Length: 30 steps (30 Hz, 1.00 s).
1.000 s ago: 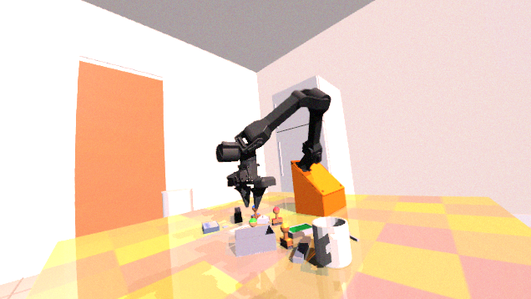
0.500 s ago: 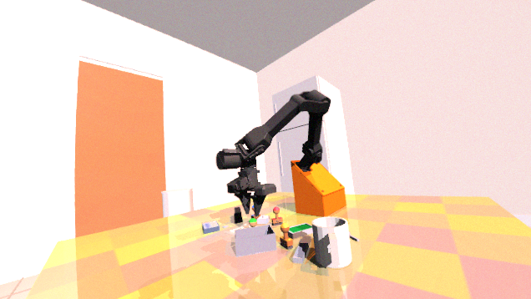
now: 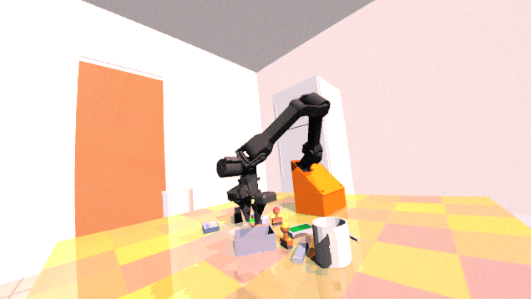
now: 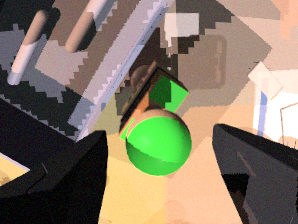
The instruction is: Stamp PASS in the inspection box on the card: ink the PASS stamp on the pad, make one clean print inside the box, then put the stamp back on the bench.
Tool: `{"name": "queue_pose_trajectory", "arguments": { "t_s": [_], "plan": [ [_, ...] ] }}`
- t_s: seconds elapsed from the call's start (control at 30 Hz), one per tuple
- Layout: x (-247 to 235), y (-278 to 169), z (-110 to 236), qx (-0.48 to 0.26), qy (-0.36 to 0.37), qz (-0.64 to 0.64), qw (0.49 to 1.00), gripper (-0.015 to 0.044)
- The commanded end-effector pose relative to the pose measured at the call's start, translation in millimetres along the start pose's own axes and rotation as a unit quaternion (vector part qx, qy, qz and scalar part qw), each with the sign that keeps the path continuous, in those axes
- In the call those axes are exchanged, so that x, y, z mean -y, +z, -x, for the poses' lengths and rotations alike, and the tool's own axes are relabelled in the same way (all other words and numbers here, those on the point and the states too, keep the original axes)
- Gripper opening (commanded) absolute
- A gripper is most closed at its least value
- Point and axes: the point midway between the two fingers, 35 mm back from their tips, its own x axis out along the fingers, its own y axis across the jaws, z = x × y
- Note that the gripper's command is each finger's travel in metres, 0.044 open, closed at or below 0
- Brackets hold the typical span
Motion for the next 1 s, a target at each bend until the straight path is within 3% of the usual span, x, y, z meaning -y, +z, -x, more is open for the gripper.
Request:
{"name": "queue_pose_trajectory", "arguments": {
  "t_s": [0.0, 0.43, 0.97],
  "plan": [
    [0.0, -1.5, -10.3, -0.004, 0.0, -0.002, 1.0, 0.0213],
    [-1.2, -1.9, -30.1, -0.004, 0.001, -0.002, 1.0, 0.0213],
    [-1.2, -1.9, -30.3, -0.004, 0.001, -0.002, 1.0, 0.0213]
  ]
}}
